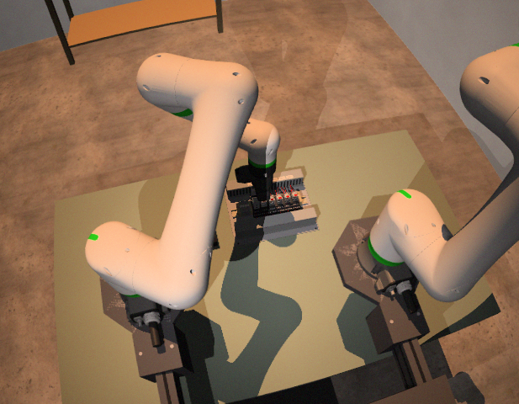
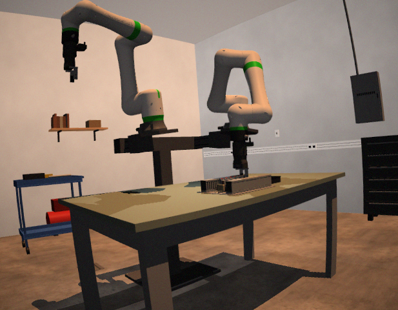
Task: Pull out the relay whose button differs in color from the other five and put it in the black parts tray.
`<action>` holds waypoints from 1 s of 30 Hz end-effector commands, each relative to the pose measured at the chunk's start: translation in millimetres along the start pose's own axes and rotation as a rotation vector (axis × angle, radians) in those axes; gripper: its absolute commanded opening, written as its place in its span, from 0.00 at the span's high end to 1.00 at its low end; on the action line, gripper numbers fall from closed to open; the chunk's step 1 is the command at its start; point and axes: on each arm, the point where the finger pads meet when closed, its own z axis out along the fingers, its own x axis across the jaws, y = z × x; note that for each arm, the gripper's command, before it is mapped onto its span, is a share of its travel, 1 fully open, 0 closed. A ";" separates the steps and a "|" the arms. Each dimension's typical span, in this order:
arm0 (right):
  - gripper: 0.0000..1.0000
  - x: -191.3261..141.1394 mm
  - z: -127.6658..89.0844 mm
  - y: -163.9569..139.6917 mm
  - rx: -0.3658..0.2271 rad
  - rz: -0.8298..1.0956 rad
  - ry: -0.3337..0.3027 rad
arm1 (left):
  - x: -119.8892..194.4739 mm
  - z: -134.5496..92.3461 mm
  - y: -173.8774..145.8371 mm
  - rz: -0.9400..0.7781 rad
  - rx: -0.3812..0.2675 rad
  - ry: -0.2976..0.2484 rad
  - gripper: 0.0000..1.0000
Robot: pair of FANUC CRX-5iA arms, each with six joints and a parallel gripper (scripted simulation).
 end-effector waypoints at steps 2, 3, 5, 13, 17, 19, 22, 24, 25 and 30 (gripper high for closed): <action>0.00 -0.2 -0.9 0.2 -0.002 0.000 0.000 | 0.9 -0.9 0.7 0.000 -0.001 -0.010 1.00; 0.00 -0.2 -0.9 0.2 -0.002 0.000 0.000 | 1.0 -0.9 0.7 0.000 -0.001 -0.011 1.00; 0.00 -0.2 -0.9 0.2 -0.002 0.000 0.000 | 1.0 -0.9 0.7 0.000 -0.001 -0.011 1.00; 0.00 -0.2 -0.9 0.2 -0.002 0.000 0.000 | 1.2 -0.9 0.7 0.000 -0.001 -0.018 1.00; 0.00 -0.2 -0.9 0.2 -0.002 0.000 0.000 | 1.6 -1.0 0.7 0.000 -0.001 -0.031 1.00; 0.00 -0.2 -0.9 0.2 -0.002 0.000 0.000 | 1.7 -1.0 0.7 0.000 -0.001 -0.036 1.00; 0.00 -0.2 -0.9 0.2 -0.002 0.000 0.000 | 1.8 -1.0 0.7 0.000 -0.001 -0.038 1.00; 0.00 -0.2 -0.9 0.2 -0.002 0.000 0.000 | 1.8 -1.0 0.7 0.000 -0.001 -0.039 1.00; 0.00 -0.2 -0.9 0.2 -0.002 0.000 0.000 | 1.8 -1.0 0.7 0.000 -0.001 -0.039 1.00; 0.00 -0.2 -0.9 0.2 -0.002 0.000 0.000 | 2.0 -1.0 0.7 0.000 -0.001 -0.044 1.00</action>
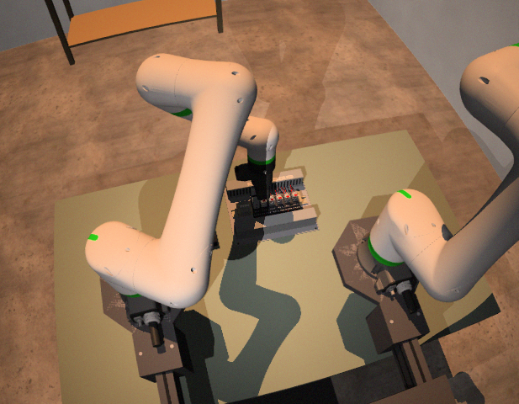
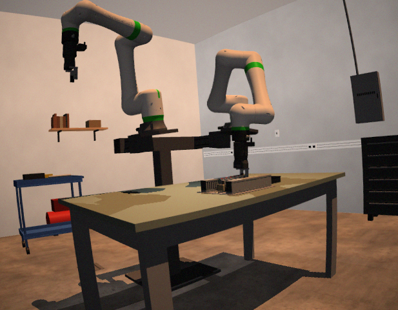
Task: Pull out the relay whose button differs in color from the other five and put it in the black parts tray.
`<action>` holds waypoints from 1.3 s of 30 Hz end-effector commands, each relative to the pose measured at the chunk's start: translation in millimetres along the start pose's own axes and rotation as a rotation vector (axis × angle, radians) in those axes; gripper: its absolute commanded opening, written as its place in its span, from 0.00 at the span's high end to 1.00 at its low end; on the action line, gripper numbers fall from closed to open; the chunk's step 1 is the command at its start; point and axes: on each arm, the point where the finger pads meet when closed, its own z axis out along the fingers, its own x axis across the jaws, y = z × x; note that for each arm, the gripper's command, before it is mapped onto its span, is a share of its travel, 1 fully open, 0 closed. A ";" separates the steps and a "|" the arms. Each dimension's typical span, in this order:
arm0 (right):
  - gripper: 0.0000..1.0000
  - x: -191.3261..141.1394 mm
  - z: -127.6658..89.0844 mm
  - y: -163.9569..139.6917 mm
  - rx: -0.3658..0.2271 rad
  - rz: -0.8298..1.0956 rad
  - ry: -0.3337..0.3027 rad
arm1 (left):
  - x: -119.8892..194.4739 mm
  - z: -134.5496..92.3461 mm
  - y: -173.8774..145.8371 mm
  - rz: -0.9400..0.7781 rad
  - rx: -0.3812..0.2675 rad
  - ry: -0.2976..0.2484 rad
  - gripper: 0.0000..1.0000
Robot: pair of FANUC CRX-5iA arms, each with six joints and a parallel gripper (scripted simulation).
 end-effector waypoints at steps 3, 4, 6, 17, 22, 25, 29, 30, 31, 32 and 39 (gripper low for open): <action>0.00 -0.2 -0.9 0.2 -0.002 0.000 0.000 | 0.9 -0.9 0.6 0.000 -0.001 -0.011 1.00; 0.00 -0.2 -0.9 0.2 -0.002 0.000 0.000 | 1.0 -0.9 0.7 0.000 -0.001 -0.014 1.00; 0.00 -0.2 -0.9 0.2 -0.002 0.000 0.000 | 1.1 -1.0 0.7 0.000 -0.001 -0.019 1.00; 0.00 -0.2 -0.9 0.2 -0.002 0.000 0.000 | 1.1 -1.0 0.7 0.000 -0.001 -0.016 1.00; 0.00 -0.2 -0.9 0.2 -0.002 0.000 0.000 | 0.6 -1.1 0.7 0.000 -0.001 -0.001 1.00; 0.00 -0.2 -0.9 0.2 -0.002 0.000 0.000 | 0.5 -1.1 0.7 0.000 -0.001 0.004 1.00; 0.00 -0.2 -0.9 0.2 -0.002 0.000 0.000 | 0.4 -1.2 0.7 0.000 -0.001 0.005 1.00; 0.00 -0.2 -0.9 0.2 -0.002 0.000 0.000 | 0.4 -1.2 0.7 0.000 -0.001 0.005 1.00; 0.00 -0.2 -0.9 0.2 -0.002 0.000 0.000 | 0.4 -1.2 0.7 0.000 -0.001 0.006 1.00; 0.00 -0.2 -0.9 0.2 -0.002 0.000 0.000 | 0.4 -1.2 0.7 0.000 -0.001 0.007 1.00; 0.00 -0.2 -0.9 0.2 -0.002 0.000 0.000 | -0.2 -1.2 0.7 0.000 -0.001 0.026 1.00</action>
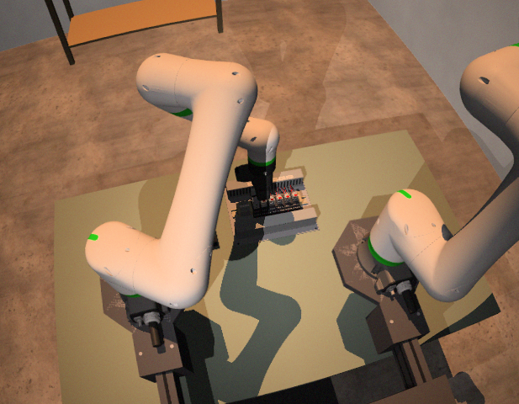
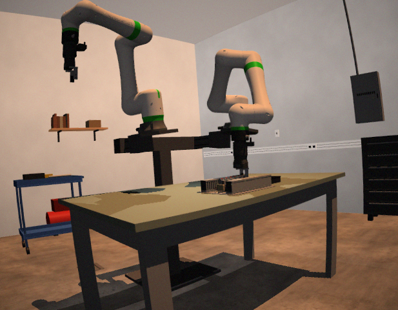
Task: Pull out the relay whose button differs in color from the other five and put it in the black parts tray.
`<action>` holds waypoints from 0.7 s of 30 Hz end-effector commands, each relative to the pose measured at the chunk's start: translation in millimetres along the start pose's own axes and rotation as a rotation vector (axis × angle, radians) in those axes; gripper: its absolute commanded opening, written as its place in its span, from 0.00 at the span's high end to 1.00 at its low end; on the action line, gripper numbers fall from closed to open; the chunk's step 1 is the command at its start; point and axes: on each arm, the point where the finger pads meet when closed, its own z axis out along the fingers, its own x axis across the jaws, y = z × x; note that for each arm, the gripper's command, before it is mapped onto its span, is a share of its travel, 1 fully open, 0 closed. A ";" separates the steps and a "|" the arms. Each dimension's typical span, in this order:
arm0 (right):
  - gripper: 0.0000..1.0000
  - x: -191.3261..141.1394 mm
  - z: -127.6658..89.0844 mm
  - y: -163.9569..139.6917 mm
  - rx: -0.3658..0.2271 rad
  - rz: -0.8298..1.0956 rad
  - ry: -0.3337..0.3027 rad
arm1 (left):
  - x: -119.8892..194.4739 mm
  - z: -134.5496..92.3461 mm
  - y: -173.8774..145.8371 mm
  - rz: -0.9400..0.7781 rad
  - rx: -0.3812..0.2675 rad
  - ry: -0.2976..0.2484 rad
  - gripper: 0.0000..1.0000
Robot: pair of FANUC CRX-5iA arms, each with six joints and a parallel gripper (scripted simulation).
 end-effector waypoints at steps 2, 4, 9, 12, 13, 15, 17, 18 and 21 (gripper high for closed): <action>0.00 -0.2 -0.9 0.2 -0.002 0.000 0.000 | 0.4 -1.0 0.7 0.000 -0.001 0.011 1.00; 0.00 -0.2 -0.9 0.2 -0.002 0.000 0.000 | 0.4 -1.0 0.7 0.000 -0.001 0.011 1.00; 0.00 -0.2 -0.9 0.2 -0.002 0.000 0.000 | 0.3 -1.0 0.7 0.000 -0.001 0.013 1.00; 0.00 -0.2 -0.9 0.2 -0.002 0.000 0.000 | 0.2 -1.0 0.7 0.000 -0.001 0.018 1.00; 0.00 -0.2 -0.9 0.2 -0.002 0.000 0.000 | 0.1 -1.0 0.7 0.000 -0.001 0.020 1.00; 0.00 -0.2 -0.9 0.2 -0.002 0.000 0.000 | -0.1 -1.0 0.7 0.000 -0.001 0.027 1.00; 0.00 -0.2 -0.9 0.2 -0.002 0.000 0.000 | -0.3 -1.1 0.7 0.000 -0.001 0.033 1.00; 0.00 -0.2 -0.9 0.2 -0.002 0.000 0.000 | -0.3 -1.1 0.7 0.000 -0.001 0.035 1.00; 0.00 -0.2 -0.9 0.2 -0.002 0.000 0.000 | -0.4 -1.1 0.7 0.000 -0.001 0.037 1.00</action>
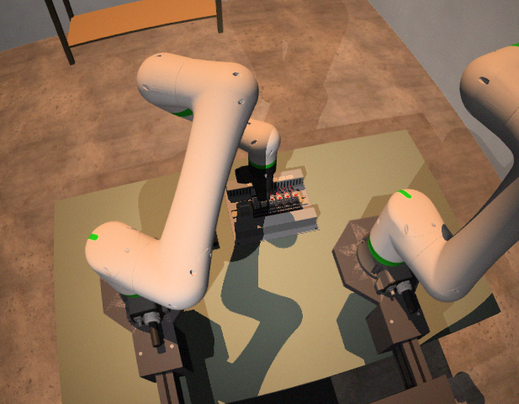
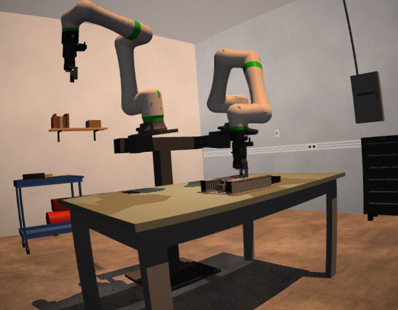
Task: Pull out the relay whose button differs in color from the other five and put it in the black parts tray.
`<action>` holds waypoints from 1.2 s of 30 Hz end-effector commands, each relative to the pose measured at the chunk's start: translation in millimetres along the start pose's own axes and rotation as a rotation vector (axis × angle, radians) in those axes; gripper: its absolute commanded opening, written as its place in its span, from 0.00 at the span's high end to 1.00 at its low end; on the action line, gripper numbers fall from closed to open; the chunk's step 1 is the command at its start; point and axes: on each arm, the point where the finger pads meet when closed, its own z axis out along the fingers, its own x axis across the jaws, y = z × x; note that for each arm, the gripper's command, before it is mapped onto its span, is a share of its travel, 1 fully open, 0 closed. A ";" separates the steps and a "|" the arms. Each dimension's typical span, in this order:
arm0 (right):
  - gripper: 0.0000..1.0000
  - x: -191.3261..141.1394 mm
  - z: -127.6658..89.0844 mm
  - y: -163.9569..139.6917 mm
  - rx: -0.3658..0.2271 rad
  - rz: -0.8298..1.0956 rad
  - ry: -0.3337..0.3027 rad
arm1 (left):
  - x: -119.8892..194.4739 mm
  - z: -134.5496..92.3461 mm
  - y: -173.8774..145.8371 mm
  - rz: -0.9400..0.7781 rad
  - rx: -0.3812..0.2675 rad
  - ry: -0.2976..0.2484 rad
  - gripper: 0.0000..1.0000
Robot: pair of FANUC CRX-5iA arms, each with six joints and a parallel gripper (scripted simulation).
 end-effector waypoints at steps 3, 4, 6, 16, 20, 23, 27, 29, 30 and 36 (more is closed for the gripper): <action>0.00 -0.2 -0.9 0.2 -0.002 0.000 0.000 | 0.7 -0.9 0.7 0.000 -0.001 0.004 1.00; 0.00 -0.2 -0.9 0.2 -0.002 0.000 0.000 | 0.7 -0.9 0.7 0.000 -0.001 0.004 1.00; 0.00 -0.2 -0.9 0.2 -0.002 0.000 0.000 | 0.6 -0.9 0.7 0.000 -0.001 0.005 1.00; 0.00 -0.2 -0.9 0.2 -0.002 0.000 0.000 | -0.1 -1.0 0.7 0.000 -0.001 0.028 1.00; 0.00 -0.2 -0.9 0.2 -0.002 0.000 0.000 | -0.1 -1.0 0.7 0.000 -0.001 0.030 1.00; 0.00 -0.2 -0.9 0.2 -0.002 0.000 0.000 | -0.2 -1.0 0.7 0.000 -0.001 0.031 1.00; 0.00 -0.2 -0.9 0.2 -0.002 0.000 0.000 | -0.5 -1.1 0.7 0.000 -0.001 0.041 1.00; 0.00 -0.2 -0.9 0.2 -0.002 0.000 0.000 | -0.6 -1.1 0.7 0.000 -0.001 0.048 1.00; 0.00 -0.2 -0.9 0.2 -0.002 0.000 0.000 | -0.7 -1.1 0.7 0.000 -0.001 0.050 1.00; 0.00 -0.2 -0.9 0.2 -0.002 0.000 0.000 | -0.9 -1.1 0.7 0.000 -0.001 0.056 1.00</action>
